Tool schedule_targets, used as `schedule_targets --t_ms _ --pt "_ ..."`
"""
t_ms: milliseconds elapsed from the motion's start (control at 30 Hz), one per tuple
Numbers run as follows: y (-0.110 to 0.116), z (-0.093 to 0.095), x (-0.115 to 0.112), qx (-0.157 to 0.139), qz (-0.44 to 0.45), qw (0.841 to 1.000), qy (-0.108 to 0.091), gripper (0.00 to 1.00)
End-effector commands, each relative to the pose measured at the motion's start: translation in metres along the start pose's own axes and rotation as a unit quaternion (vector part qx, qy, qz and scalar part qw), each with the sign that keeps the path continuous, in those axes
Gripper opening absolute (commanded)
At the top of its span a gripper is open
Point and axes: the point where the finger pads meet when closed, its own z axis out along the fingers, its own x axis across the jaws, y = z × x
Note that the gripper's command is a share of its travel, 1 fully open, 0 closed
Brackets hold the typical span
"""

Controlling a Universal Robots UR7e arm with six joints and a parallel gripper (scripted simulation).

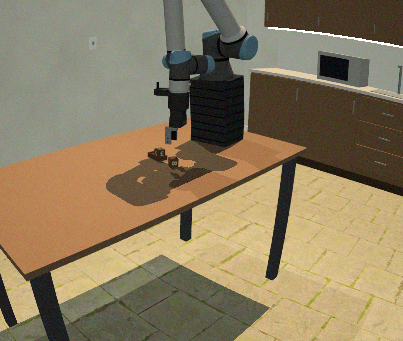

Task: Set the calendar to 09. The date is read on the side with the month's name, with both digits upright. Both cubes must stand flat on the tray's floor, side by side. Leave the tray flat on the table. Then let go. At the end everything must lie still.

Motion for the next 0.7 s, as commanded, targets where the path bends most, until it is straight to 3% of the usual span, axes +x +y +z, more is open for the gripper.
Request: schedule_targets --t_ms 0,300,667 --pt "0.0017 -0.0008 -0.0022 0.0 -0.066 0.998 -0.001 1.0" --pt "0.0062 -0.0019 -0.0057 0.0 -0.191 0.982 -0.001 1.0" --pt "0.01 -0.0026 -0.0076 0.0 -0.272 0.962 -0.001 1.0"
